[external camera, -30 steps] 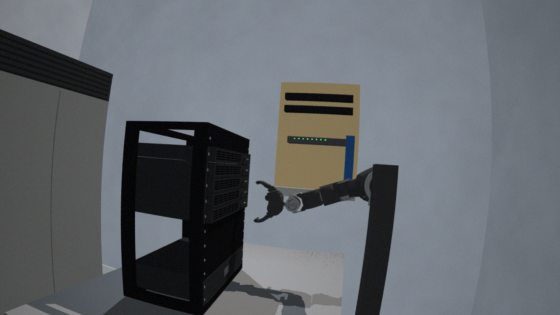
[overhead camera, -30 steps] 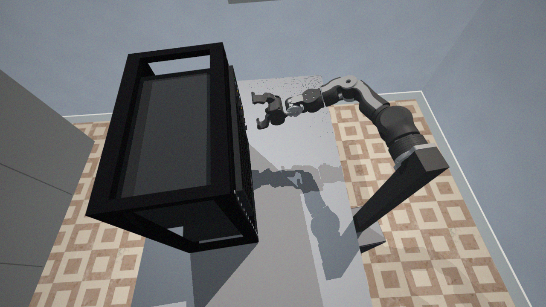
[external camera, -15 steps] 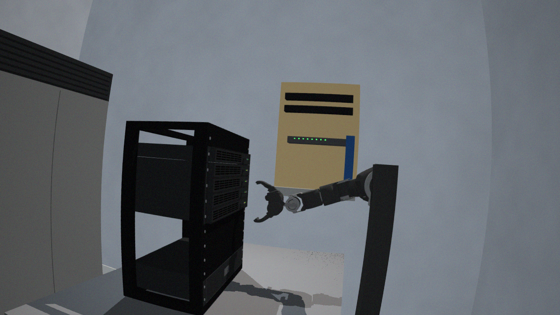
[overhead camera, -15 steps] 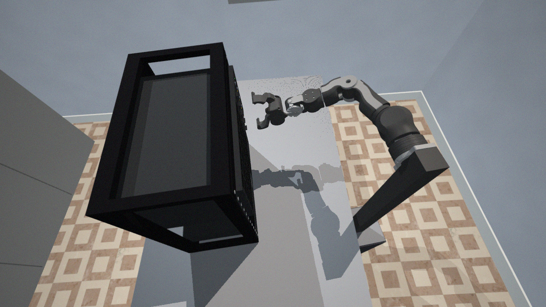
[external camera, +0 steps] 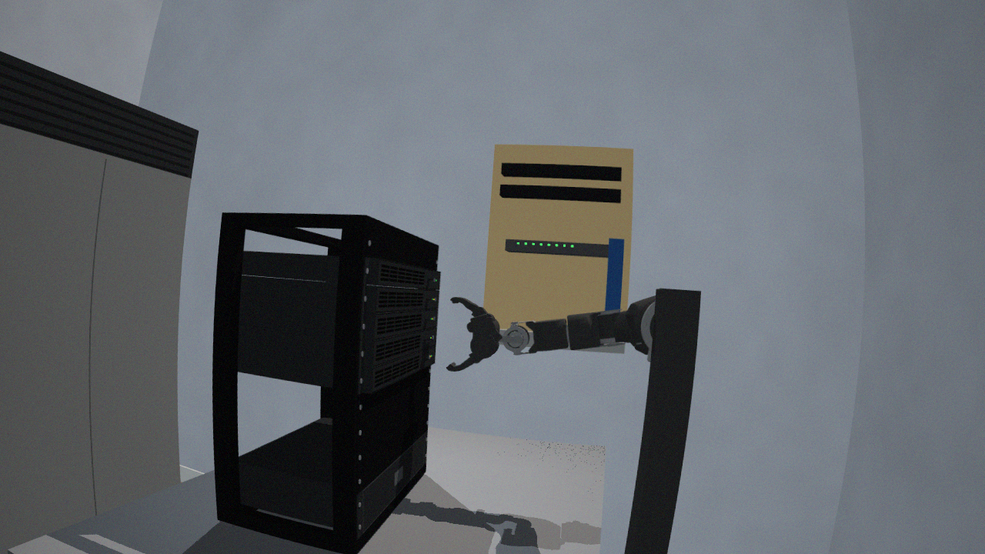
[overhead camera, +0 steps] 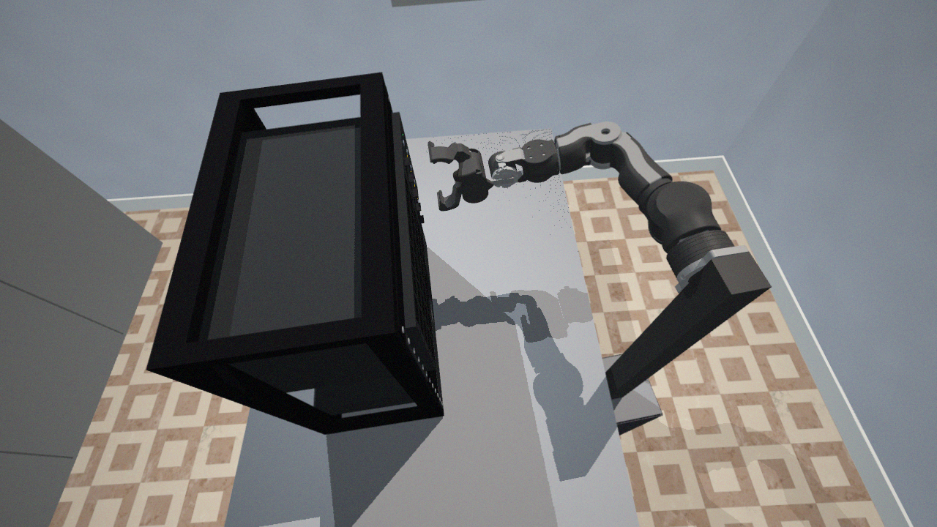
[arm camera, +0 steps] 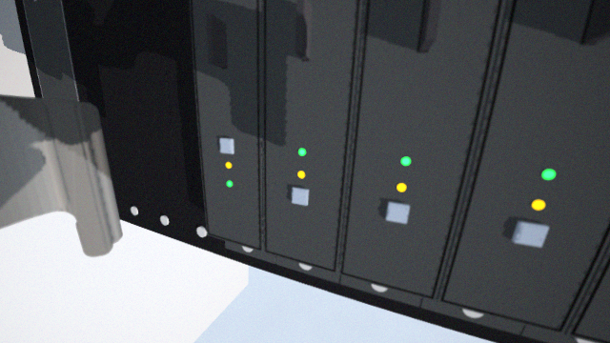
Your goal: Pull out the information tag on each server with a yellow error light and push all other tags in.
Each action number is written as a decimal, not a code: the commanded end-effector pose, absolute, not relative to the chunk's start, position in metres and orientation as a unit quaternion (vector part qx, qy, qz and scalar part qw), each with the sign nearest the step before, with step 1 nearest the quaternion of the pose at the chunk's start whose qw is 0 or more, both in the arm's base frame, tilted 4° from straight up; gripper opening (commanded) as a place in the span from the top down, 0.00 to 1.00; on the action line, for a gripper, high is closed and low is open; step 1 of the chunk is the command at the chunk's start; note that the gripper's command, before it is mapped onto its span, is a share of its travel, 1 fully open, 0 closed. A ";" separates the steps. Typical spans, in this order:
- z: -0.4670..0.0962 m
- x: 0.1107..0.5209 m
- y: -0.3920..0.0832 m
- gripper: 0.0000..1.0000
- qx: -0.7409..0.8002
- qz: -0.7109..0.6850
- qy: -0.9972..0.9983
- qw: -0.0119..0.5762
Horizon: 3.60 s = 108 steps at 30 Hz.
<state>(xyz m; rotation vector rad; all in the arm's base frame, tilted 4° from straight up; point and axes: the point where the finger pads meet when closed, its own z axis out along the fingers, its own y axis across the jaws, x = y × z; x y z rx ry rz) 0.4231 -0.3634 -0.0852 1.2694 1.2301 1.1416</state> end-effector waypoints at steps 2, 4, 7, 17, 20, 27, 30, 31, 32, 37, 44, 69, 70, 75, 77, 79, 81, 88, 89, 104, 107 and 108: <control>-0.084 0.423 -0.365 0.00 0.525 0.469 0.507 0.497; -0.084 0.423 -0.365 0.00 0.525 0.469 0.507 0.497; -0.084 0.423 -0.365 0.00 0.525 0.469 0.507 0.497; -0.084 0.423 -0.365 0.00 0.525 0.469 0.507 0.497; -0.084 0.423 -0.365 0.00 0.525 0.469 0.507 0.497; -0.084 0.423 -0.365 0.00 0.525 0.469 0.507 0.497; -0.084 0.423 -0.365 0.00 0.525 0.469 0.507 0.497; -0.084 0.423 -0.365 0.00 0.525 0.469 0.507 0.497; -0.084 0.423 -0.365 0.00 0.525 0.469 0.507 0.497; -0.084 0.423 -0.365 0.00 0.525 0.469 0.507 0.497; -0.084 0.423 -0.365 0.00 0.525 0.469 0.507 0.497; -0.063 0.424 -0.366 0.00 0.524 0.470 0.505 0.499; -0.054 0.424 -0.366 0.00 0.524 0.471 0.505 0.499; -0.040 0.425 -0.365 0.00 0.524 0.471 0.507 0.497; -0.040 0.425 -0.366 0.00 0.525 0.470 0.507 0.497; -0.040 0.425 -0.365 0.00 0.525 0.470 0.507 0.497; -0.040 0.425 -0.365 0.00 0.525 0.470 0.507 0.497; -0.040 0.425 -0.365 0.00 0.525 0.470 0.507 0.497; -0.040 0.425 -0.365 0.00 0.525 0.470 0.507 0.497; -0.040 0.425 -0.365 0.00 0.525 0.470 0.507 0.497; -0.040 0.425 -0.365 0.00 0.525 0.470 0.507 0.497; -0.040 0.425 -0.365 0.00 0.525 0.470 0.507 0.497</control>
